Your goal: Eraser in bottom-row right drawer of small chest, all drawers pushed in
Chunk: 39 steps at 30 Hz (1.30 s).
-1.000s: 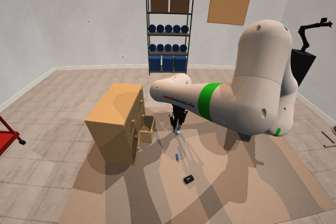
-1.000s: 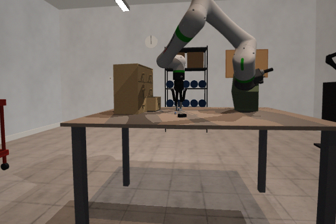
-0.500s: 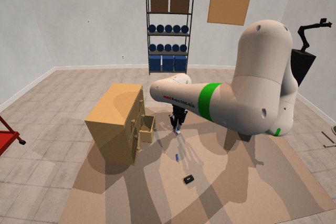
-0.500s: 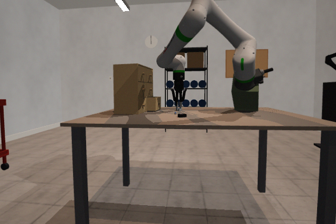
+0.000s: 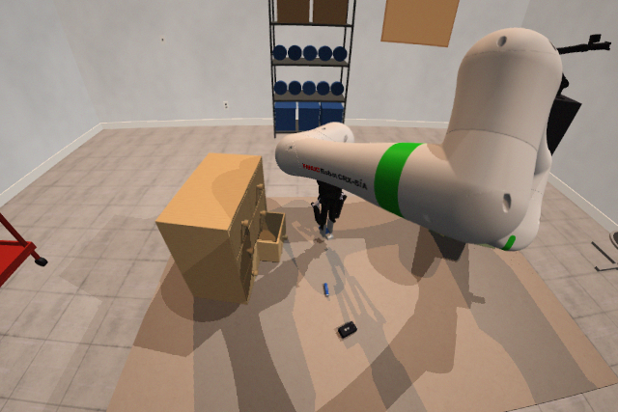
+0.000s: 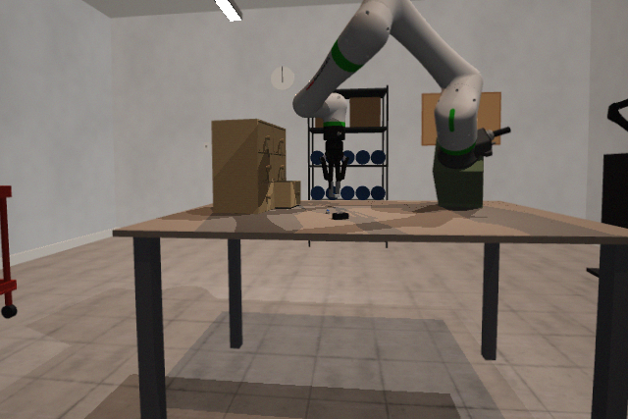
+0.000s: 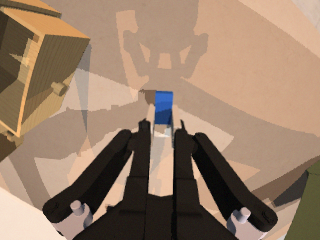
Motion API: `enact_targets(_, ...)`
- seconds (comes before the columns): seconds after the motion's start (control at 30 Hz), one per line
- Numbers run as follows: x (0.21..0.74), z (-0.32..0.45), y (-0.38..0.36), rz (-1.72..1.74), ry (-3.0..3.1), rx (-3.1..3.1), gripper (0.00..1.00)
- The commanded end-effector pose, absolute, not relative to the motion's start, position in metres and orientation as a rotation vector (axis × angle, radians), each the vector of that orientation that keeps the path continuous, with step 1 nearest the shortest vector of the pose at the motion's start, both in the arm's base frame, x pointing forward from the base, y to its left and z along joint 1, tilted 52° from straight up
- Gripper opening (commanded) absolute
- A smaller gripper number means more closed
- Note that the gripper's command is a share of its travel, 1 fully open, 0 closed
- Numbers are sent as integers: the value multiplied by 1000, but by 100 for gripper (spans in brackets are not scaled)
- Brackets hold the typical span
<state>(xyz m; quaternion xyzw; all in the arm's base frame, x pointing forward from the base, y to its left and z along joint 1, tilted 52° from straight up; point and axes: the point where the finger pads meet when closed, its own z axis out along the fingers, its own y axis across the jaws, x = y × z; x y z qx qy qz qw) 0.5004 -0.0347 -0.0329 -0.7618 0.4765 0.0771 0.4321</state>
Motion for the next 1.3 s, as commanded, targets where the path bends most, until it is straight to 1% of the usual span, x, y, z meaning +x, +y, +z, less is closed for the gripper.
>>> enact_targets(0.0, 486, -3, -70, 193, 1187, -1899, 11)
enact_targets(0.53, 483, 6, -78, 222, 1239, -1868, 11)
enact_targets(0.8, 487, 19, -69, 430, 1596, -1611, 11)
enact_targets(0.87, 487, 19, -69, 430, 1596, -1611, 11)
enact_targets(0.9, 488, 21, -67, 492, 1698, -1522, 11)
enact_targets(1.27, 495, 52, -44, 716, 2027, -1113, 11)
